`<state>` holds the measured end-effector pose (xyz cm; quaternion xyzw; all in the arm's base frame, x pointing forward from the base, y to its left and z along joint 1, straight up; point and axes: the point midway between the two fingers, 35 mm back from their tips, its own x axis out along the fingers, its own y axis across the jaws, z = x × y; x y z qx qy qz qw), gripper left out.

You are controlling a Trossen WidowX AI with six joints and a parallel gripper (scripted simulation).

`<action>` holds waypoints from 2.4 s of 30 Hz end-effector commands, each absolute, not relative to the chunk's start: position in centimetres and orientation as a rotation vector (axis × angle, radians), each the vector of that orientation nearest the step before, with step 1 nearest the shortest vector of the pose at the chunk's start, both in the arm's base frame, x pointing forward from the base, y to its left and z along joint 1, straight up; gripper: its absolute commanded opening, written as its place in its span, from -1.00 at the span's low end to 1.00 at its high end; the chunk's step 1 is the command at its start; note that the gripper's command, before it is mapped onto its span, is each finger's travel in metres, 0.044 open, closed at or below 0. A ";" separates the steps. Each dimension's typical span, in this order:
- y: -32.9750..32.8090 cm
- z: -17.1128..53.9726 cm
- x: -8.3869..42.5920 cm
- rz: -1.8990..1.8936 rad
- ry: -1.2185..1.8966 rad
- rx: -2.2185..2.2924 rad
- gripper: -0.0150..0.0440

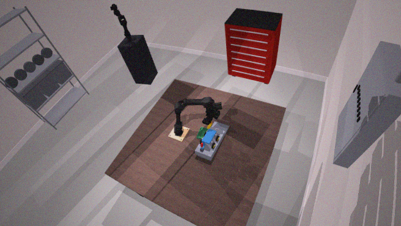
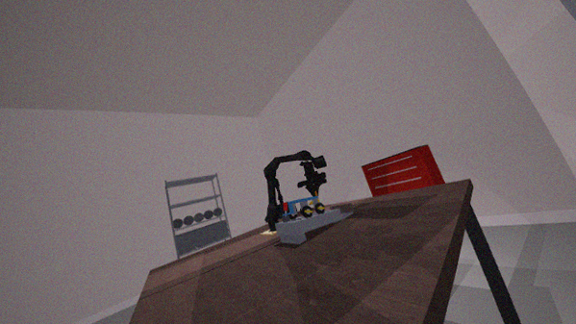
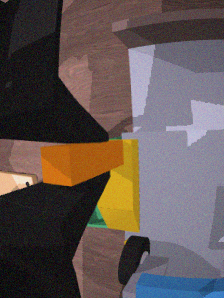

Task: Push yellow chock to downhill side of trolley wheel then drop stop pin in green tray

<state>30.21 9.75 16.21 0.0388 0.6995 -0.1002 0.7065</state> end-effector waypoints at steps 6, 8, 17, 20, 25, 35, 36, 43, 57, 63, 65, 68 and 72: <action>9.5 14.0 30.2 -0.225 1.553 0.081 -0.49; 9.4 13.5 30.3 -0.225 1.553 0.080 -0.49; 9.1 11.5 30.3 -0.225 1.553 0.080 -0.49; 9.1 11.5 30.3 -0.225 1.553 0.080 -0.49; 8.8 11.6 30.2 -0.225 1.553 0.080 -0.49; 7.9 11.8 29.9 -0.226 1.554 0.079 -0.49; 7.8 11.8 29.9 -0.226 1.554 0.079 -0.49; 7.2 11.9 29.8 -0.226 1.554 0.079 -0.49; 6.0 12.1 29.5 -0.227 1.554 0.078 -0.49; 6.2 12.0 29.5 -0.221 1.555 0.082 -0.49; 6.2 12.0 29.5 -0.221 1.555 0.082 -0.49; 6.2 12.0 29.5 -0.221 1.555 0.082 -0.49; 6.2 12.0 29.5 -0.221 1.555 0.082 -0.31</action>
